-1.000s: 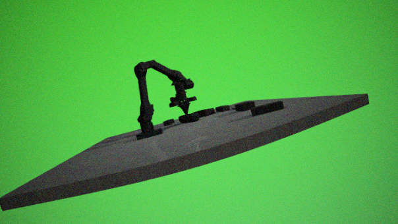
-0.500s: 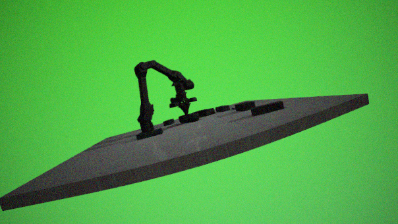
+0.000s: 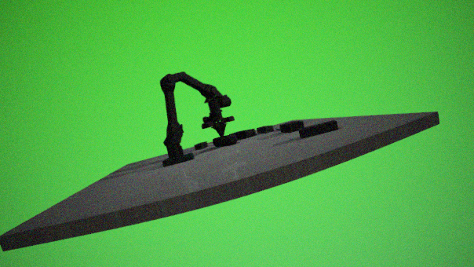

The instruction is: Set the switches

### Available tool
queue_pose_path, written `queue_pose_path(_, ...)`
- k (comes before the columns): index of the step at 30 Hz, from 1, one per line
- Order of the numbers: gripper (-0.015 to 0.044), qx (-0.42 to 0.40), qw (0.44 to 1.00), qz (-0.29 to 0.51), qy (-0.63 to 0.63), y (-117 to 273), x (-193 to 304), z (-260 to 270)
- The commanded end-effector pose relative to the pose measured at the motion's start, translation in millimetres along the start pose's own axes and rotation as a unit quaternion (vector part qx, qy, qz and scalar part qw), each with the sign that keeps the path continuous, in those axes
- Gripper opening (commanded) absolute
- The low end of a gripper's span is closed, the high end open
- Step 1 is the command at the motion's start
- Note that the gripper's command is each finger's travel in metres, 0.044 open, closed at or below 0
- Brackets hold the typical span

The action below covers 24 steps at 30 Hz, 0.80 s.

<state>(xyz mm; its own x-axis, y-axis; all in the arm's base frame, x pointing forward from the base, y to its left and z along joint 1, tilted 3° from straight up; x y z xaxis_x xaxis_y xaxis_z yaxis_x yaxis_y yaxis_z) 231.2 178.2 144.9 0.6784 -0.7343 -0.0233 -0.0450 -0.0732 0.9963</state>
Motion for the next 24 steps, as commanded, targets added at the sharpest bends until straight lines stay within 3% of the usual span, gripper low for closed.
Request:
queue_pose_path(1, 0.0000, -0.002, 1.000, 0.000, -0.001, -1.0, 0.0, 0.7)
queue_pose_path(6, 0.0000, -0.001, 1.000, 0.000, 0.000, 2.2, 0.0, 0.0)
queue_pose_path(11, 0.0000, -0.002, 1.000, 0.000, -0.001, 43.8, 0.0, 0.3)
queue_pose_path(24, 0.0000, -0.003, 1.000, 0.001, -0.001, 42.9, 19.8, 3.0)
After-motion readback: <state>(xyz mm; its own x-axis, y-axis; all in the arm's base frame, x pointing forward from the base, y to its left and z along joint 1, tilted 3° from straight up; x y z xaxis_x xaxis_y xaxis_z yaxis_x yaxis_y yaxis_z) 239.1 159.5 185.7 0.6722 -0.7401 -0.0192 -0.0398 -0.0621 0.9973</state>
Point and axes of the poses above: the point midway between the two fingers, 35 mm back from their tips, its own y axis back along the fingers, its own z axis across the jaws, x = y × z, the point moved 7 cm from there along y, back along the fingers, and after that the axes turned 6 degrees about y, right-handed, at the moved point
